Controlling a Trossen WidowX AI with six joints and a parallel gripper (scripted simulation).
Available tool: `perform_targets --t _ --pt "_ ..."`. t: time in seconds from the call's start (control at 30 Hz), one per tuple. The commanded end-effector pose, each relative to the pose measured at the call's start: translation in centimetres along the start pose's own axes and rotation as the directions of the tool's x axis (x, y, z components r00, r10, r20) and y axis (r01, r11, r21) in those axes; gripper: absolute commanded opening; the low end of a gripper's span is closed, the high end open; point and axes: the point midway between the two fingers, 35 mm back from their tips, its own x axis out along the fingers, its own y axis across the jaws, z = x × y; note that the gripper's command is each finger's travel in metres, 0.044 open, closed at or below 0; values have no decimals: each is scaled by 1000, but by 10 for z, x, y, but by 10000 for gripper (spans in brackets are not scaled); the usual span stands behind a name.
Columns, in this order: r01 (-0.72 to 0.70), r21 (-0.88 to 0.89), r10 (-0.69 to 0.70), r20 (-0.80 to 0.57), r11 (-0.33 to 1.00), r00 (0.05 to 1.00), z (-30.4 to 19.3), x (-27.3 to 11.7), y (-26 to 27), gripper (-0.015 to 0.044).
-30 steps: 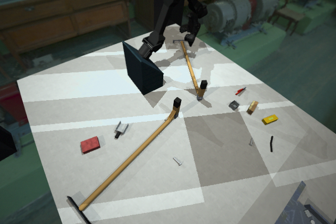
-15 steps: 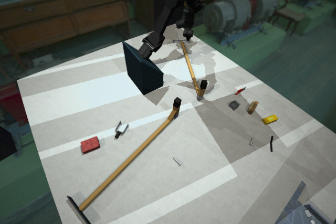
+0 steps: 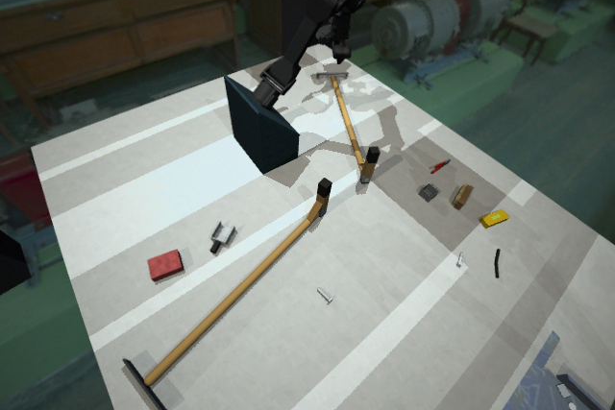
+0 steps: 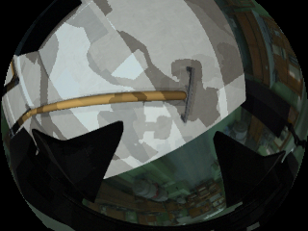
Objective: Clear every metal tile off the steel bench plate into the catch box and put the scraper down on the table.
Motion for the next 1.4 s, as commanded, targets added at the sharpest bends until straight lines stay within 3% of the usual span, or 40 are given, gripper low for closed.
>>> perform_targets --t 0.0,0.67,1.37 --pt "44 -58 -44 1 997 999 3 -12 -11 440" --pt "212 -301 -197 80 930 977 34 -47 -47 440" --pt "387 -506 -347 177 771 921 62 -91 -72 440"
